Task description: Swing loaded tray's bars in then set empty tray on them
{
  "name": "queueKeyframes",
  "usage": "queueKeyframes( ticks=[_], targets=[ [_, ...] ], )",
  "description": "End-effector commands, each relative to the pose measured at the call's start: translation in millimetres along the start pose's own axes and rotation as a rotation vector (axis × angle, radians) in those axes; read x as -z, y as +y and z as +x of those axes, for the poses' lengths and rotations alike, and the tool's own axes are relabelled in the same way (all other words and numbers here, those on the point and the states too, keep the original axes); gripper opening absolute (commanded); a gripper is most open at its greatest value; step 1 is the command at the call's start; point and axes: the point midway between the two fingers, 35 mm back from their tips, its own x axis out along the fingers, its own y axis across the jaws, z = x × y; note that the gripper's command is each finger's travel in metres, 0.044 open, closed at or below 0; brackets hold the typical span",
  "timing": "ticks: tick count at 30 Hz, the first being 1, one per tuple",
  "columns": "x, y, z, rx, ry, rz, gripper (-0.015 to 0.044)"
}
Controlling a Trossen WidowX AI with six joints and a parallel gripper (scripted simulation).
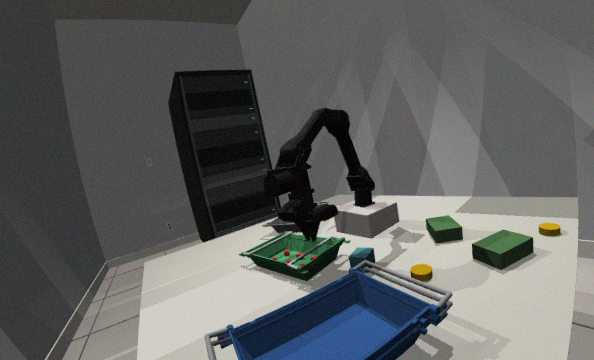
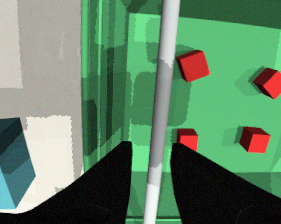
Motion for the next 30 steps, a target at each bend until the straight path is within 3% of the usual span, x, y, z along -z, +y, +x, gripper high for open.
queueKeyframes(
  ticks=[1, 6, 30],
  targets=[
    [0.2, -0.1, 1.4, 0.0, 0.003, 0.0, 0.0084],
    [0.2, -0.1, 1.4, 0.0, 0.003, 0.0, 0.0],
    [0.0, 0.0, 0.0, 0.0, 0.0, 0.0, 0.0]
  ],
)
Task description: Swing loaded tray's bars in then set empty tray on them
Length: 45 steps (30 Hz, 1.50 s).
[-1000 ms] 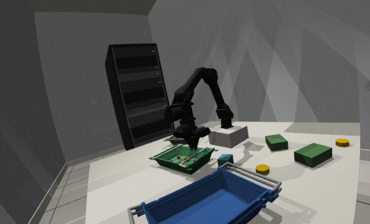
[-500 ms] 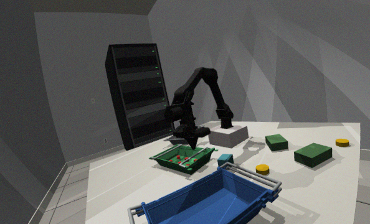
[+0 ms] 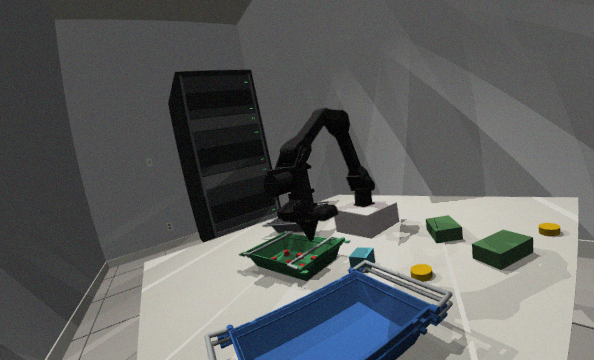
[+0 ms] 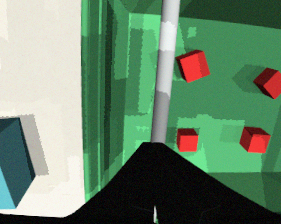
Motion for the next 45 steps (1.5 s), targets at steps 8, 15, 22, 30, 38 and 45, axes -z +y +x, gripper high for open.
queueKeyframes(
  ticks=[8, 15, 22, 30, 38, 45],
  targets=[
    [0.0, 0.0, 0.0, 0.0, 0.0, 0.0, 0.0],
    [0.0, 0.0, 0.0, 0.0, 0.0, 0.0, 0.0],
    [0.0, 0.0, 0.0, 0.0, 0.0, 0.0, 0.0],
    [0.0, 0.0, 0.0, 0.0, 0.0, 0.0, 0.0],
    [0.0, 0.0, 0.0, 0.0, 0.0, 0.0, 0.0079],
    [-4.5, 0.0, -20.8, 0.0, 0.0, 0.0, 0.0263]
  ],
)
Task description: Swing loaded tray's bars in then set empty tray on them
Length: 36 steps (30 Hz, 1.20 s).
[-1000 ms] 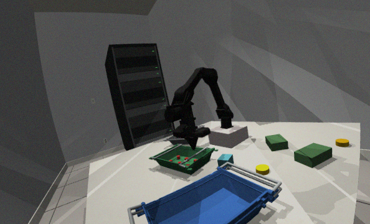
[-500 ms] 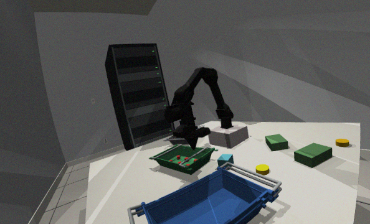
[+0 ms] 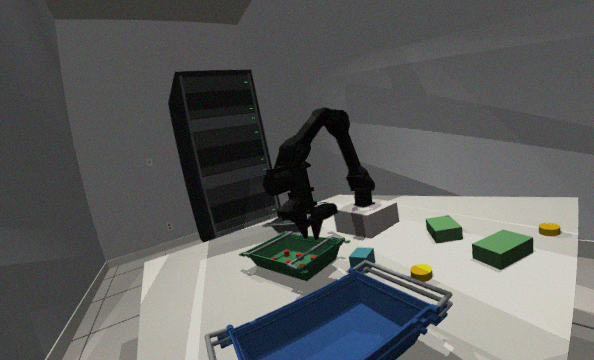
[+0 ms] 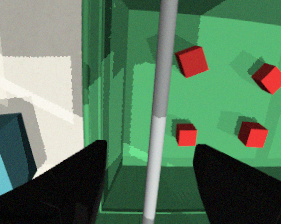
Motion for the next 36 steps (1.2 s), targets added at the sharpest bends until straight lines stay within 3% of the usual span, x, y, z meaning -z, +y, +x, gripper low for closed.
queueKeyframes(
  ticks=[1, 7, 11, 12, 16, 23, 30, 36],
  targets=[
    [-6.3, 0.1, -25.6, 0.0, -0.011, -0.002, 0.0289],
    [-4.1, -0.3, -106.6, 0.0, -0.011, -0.002, 0.044],
    [4.1, -0.6, -140.5, 0.0, -0.011, -0.002, 0.044],
    [-3.6, -2.0, -112.4, 0.0, -0.009, 0.011, 0.044],
    [2.0, -38.5, -105.7, -0.001, -0.001, 0.166, 0.044],
    [43.7, -149.3, -83.8, -0.002, 0.012, 0.701, 0.044],
    [119.8, -246.8, -61.6, 0.014, -0.005, 1.332, 0.044],
    [207.1, -299.6, -40.8, 0.024, -0.017, 1.873, 0.044]
  ],
)
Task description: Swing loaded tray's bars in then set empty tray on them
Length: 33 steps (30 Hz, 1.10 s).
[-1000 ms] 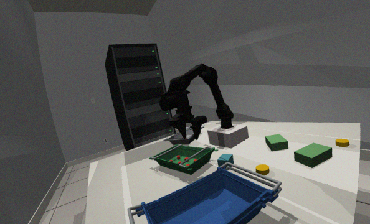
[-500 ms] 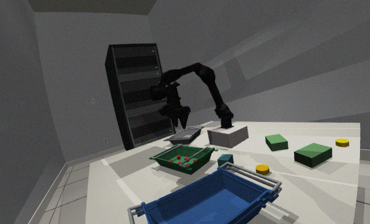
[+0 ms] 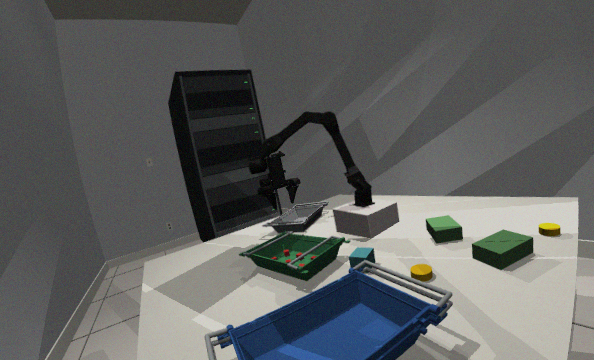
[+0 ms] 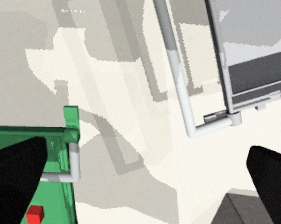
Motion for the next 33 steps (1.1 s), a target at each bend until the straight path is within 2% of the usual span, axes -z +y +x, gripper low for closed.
queueKeyframes(
  ticks=[1, 6, 11, 22, 33],
  targets=[
    [-27.7, -60.8, 14.0, 0.005, -0.009, 0.36, 0.044],
    [-43.9, -139.8, 33.3, 0.009, -0.016, 0.812, 0.044],
    [-39.3, -206.2, 50.3, 0.014, -0.019, 1.201, 0.044],
    [-39.6, -208.7, 55.9, 0.014, -0.019, 1.216, 0.044],
    [-42.3, -209.8, 106.2, 0.015, -0.019, 1.216, 0.044]
  ],
)
